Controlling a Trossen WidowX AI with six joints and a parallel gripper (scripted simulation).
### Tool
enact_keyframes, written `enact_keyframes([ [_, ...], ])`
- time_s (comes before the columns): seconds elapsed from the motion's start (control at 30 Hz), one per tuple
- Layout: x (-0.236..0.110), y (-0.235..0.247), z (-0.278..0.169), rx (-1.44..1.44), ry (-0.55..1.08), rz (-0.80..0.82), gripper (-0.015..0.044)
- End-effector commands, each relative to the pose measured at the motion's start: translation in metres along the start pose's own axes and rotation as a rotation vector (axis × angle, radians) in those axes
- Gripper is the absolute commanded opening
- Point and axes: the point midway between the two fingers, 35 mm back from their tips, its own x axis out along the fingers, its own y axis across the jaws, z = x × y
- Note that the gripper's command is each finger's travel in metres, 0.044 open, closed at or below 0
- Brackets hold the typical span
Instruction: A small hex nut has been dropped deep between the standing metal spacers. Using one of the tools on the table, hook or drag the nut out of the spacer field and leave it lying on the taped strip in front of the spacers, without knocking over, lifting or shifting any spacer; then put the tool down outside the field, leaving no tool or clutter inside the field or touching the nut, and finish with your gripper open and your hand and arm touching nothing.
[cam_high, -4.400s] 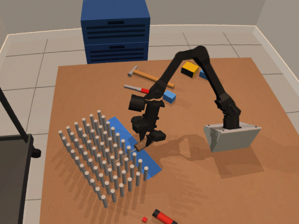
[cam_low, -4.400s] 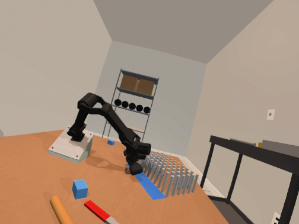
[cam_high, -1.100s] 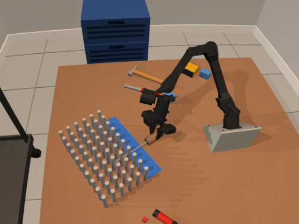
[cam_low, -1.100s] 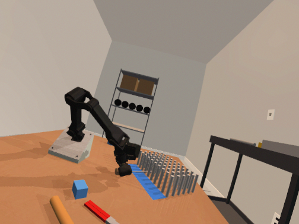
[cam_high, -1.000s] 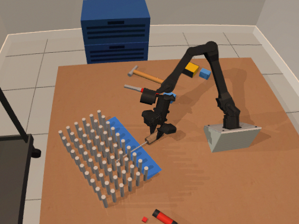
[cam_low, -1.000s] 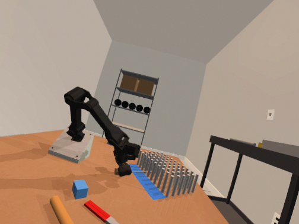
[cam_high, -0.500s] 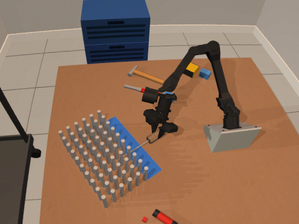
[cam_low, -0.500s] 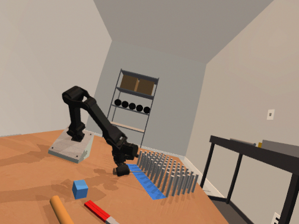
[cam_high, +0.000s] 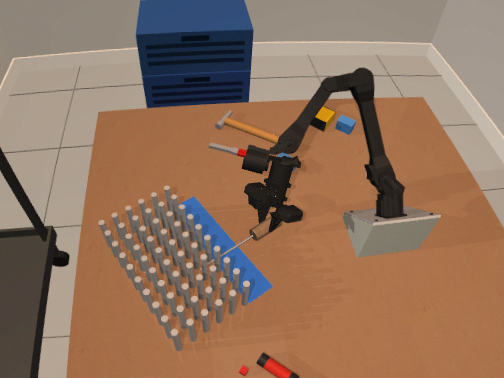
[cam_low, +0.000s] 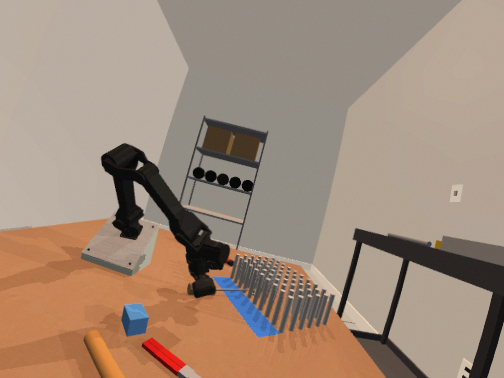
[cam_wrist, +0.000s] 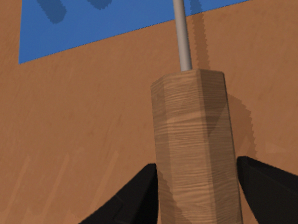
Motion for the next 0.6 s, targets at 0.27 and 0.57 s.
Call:
enact_keyframes([
  [0.27,-0.004,0.001,-0.008,-0.004,0.000,0.003,0.0000],
  [0.57,-0.006,0.001,-0.014,-0.004,0.001,0.003,0.0000],
])
